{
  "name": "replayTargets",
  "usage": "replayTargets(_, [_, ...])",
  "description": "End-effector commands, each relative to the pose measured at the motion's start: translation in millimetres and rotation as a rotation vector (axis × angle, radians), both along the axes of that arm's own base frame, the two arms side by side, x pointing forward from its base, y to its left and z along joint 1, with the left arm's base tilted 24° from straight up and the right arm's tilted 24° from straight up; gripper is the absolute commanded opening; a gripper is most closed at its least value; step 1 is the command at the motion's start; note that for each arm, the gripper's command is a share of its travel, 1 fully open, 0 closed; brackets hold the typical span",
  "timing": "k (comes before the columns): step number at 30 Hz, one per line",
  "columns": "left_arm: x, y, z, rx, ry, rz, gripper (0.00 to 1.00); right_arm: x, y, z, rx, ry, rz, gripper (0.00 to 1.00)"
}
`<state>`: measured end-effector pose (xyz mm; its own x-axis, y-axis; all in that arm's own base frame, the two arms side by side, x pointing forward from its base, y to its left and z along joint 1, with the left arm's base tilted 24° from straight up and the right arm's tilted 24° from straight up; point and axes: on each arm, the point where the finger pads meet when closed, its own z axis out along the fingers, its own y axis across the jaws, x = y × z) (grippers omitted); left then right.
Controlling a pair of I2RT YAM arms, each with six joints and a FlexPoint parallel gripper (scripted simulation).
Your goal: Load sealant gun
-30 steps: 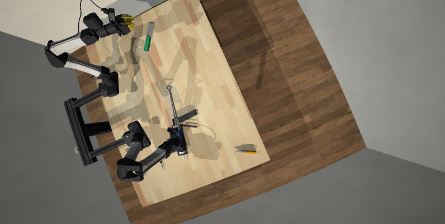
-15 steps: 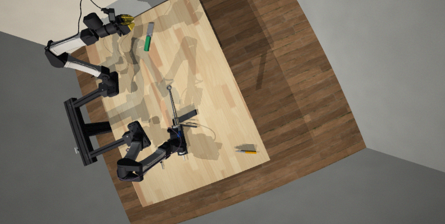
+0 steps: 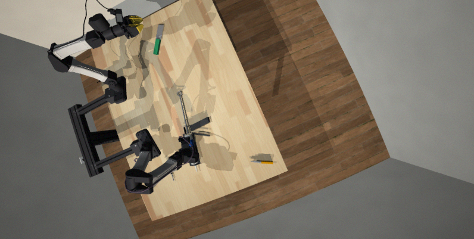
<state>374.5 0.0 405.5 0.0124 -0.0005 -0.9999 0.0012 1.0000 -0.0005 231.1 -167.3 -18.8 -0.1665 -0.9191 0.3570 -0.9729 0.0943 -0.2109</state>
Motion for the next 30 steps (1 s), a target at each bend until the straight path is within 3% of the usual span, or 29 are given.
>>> replayTargets(1, [0.3,-5.7,20.7,-0.002,-0.049,-0.013,0.53,3.9,1.4,-2.3,0.034,0.003,0.016,0.00])
replayTargets(30, [0.3,-5.7,20.7,-0.002,-0.049,-0.013,0.53,8.2,-7.9,-0.4,0.014,-0.002,-0.006,0.00])
